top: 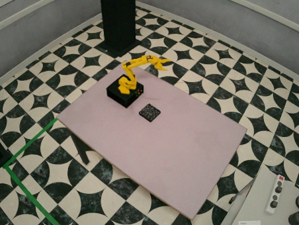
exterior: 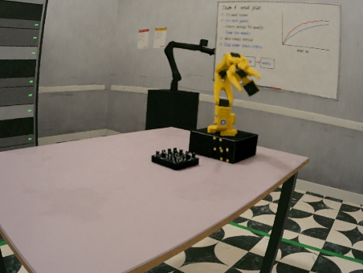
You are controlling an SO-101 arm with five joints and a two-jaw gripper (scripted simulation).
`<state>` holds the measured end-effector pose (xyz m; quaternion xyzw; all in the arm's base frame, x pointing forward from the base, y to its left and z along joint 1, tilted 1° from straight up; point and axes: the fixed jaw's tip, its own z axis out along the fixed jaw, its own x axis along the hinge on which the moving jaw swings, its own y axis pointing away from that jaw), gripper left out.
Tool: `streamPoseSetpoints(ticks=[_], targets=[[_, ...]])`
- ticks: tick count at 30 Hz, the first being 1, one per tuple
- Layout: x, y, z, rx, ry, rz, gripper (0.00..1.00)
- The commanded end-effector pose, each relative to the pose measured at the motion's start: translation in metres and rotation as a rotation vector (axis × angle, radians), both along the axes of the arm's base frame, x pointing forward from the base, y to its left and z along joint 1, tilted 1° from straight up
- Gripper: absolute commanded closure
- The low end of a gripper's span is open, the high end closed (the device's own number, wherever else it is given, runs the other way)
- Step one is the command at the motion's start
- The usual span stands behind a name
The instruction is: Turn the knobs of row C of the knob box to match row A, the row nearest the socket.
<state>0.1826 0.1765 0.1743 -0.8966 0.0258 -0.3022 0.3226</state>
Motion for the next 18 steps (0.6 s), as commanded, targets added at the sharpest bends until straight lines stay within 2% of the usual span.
streamPoseSetpoints(ticks=[1,7,9,14,18], targets=[[-0.019,-0.019,-0.039,-0.080,0.081,0.000,0.60],[-0.046,-0.047,-0.091,-0.212,0.211,0.000,0.60],[-0.046,-0.047,-0.091,-0.212,0.211,0.000,0.60],[-0.064,-0.064,-0.121,-0.289,0.288,0.000,0.60],[-0.072,-0.072,-0.134,-0.322,0.321,0.000,0.60]])
